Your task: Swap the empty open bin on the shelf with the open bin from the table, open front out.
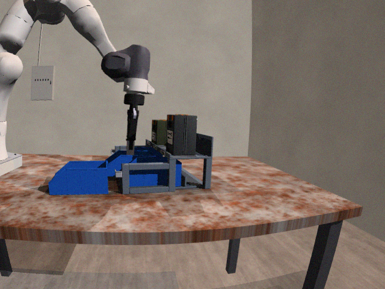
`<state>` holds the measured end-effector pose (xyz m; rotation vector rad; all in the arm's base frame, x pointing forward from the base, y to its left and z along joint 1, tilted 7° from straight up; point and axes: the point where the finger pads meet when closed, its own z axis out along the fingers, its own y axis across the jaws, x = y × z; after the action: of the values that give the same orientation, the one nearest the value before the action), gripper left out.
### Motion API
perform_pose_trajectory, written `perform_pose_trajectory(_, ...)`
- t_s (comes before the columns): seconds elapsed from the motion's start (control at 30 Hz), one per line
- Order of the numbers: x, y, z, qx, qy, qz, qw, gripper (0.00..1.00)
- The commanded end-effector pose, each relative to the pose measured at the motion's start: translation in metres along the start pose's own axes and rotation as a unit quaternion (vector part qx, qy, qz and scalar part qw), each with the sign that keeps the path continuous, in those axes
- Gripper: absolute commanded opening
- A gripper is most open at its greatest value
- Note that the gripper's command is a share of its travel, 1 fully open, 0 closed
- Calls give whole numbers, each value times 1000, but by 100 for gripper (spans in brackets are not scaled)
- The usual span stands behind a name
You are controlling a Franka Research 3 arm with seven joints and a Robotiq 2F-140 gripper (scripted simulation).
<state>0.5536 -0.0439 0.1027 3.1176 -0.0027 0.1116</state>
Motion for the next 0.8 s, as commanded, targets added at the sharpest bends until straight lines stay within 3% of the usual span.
perform_pose_trajectory(0.0,0,0,-1,-1,0,0,1000,6)
perform_pose_trajectory(0.77,-1,0,-21,-1,0,0,1000,6)
